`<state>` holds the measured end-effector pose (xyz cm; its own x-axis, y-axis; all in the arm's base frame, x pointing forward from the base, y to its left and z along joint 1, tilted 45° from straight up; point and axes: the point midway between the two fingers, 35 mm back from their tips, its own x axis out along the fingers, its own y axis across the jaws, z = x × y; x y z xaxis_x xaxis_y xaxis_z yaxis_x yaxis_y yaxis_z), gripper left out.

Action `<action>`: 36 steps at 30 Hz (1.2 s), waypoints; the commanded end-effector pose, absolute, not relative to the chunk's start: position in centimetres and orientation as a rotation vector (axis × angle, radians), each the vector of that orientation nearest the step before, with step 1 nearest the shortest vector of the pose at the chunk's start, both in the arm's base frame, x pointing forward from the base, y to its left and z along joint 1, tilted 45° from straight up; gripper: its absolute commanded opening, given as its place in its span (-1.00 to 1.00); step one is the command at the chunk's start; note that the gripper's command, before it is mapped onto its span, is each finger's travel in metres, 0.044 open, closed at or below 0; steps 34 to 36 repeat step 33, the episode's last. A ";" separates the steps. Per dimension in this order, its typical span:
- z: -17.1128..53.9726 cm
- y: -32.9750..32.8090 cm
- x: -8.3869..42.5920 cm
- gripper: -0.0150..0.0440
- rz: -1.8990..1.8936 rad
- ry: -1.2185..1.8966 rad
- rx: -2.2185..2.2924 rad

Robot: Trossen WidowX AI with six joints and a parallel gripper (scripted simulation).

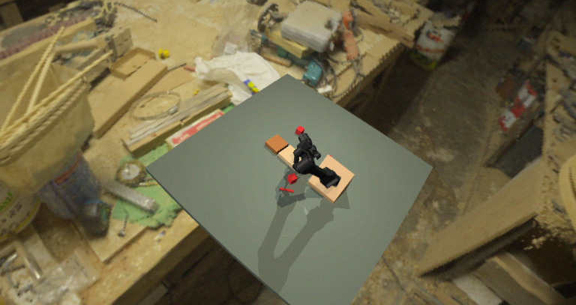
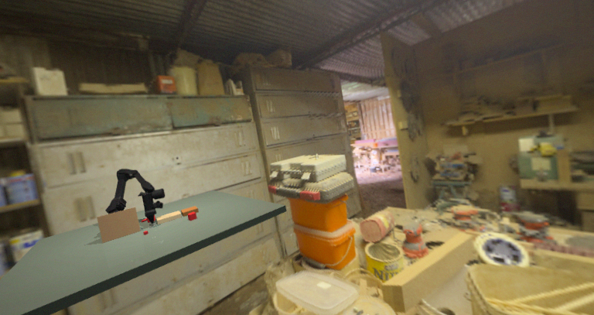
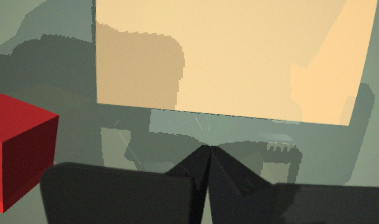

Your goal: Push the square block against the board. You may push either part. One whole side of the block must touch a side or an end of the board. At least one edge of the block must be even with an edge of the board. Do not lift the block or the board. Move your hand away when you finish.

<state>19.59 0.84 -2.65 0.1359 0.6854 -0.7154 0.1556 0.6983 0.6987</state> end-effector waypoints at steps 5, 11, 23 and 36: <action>-2.8 0.7 20.6 -0.49 0.441 1.412 0.762; -2.8 0.5 21.5 -0.49 0.440 1.412 0.761; -2.8 0.1 23.3 -0.49 0.440 1.411 0.760; -2.8 0.2 22.4 -0.49 0.439 1.412 0.760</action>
